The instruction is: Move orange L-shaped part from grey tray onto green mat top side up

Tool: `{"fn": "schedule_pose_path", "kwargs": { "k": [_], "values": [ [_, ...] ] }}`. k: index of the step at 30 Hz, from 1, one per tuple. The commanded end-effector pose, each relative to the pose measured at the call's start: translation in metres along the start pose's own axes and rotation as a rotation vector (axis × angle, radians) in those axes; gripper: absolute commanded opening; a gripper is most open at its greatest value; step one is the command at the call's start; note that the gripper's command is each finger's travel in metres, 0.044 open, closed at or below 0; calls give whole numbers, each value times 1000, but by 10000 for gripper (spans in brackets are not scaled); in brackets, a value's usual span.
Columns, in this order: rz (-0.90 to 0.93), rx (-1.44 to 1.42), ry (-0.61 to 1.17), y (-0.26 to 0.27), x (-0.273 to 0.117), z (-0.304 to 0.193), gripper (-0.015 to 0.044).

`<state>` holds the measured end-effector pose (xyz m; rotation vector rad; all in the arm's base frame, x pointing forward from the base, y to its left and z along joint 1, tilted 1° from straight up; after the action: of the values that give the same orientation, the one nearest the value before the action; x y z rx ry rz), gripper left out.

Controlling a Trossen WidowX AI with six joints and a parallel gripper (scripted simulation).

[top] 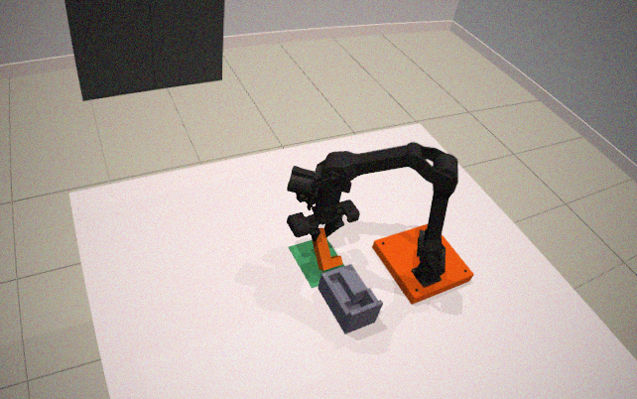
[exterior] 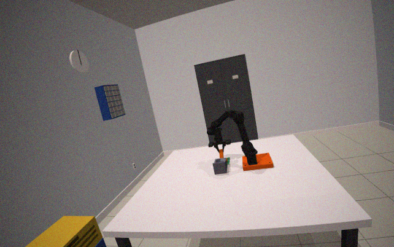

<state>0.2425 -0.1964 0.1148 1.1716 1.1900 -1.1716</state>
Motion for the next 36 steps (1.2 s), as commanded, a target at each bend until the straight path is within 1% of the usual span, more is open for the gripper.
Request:
{"fn": "schedule_pose_path", "kwargs": {
  "k": [1,6,9,11,14,16,36],
  "values": [
    [0,0,0,0,0,0,131],
    [0,0,0,0,-2,0,263],
    [1,-1,0,2,-19,2,341],
    [1,-2,1,3,-40,3,394],
    [2,-4,2,2,-75,1,400],
    [2,-4,3,0,-88,0,400],
    [6,0,-6,2,-84,2,400]
  ]
}}
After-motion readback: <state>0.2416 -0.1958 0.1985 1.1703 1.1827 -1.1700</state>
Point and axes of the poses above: the point midway between the two fingers, 35 mm back from their tips, its own x axis out along the fingers, its own y axis across the jaws, z = x × y, the point moved 3 cm from there along -x, back along the fingers, and after that the axes turned 3 degrees about -x, right-handed, at the moved point
